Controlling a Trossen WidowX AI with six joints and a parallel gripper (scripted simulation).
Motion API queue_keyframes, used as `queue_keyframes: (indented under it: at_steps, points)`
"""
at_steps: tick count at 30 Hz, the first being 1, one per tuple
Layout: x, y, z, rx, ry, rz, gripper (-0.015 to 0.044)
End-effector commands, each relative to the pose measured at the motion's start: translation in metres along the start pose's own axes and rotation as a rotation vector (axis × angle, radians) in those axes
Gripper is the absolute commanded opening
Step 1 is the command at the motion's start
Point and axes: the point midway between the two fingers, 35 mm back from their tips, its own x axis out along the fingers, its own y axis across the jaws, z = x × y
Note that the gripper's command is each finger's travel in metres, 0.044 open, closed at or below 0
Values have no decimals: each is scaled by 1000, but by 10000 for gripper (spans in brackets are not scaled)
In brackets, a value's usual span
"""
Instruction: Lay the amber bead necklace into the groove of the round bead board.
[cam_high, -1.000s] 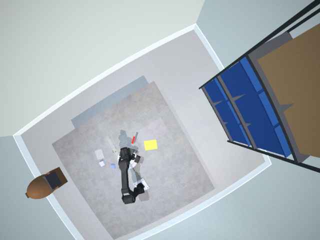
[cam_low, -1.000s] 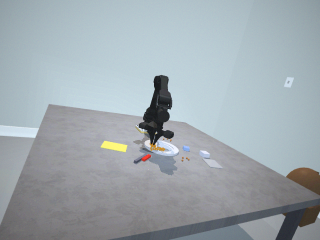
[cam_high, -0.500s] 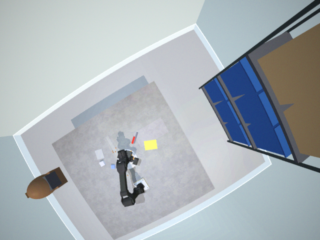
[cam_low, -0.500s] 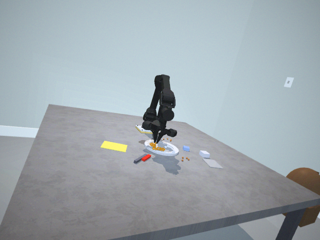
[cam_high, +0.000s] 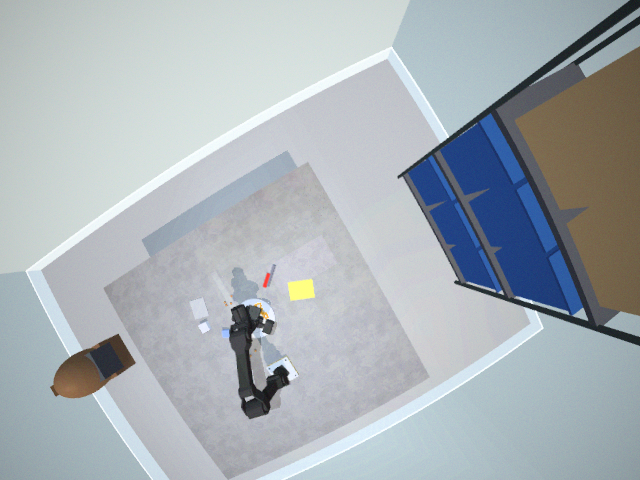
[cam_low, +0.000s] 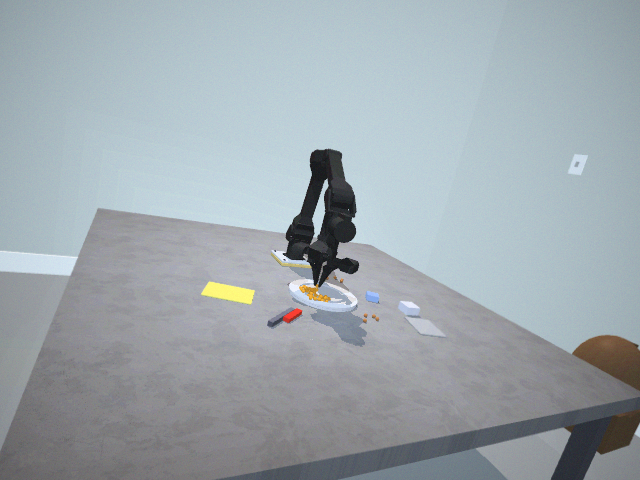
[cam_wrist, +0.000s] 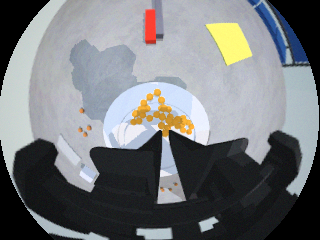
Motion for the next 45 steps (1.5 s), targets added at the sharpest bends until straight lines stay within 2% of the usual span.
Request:
queue_keyframes:
  at_steps: [1, 17, 34, 45]
  points:
    - [5, 1, -1, 3, -1, 4, 0]
    - [17, 0, -1, 3, -1, 4, 0]
    - [3, 1, 0, 2, -5, 7, 440]
    - [-5, 2, -2, 1, -1, 5, 440]
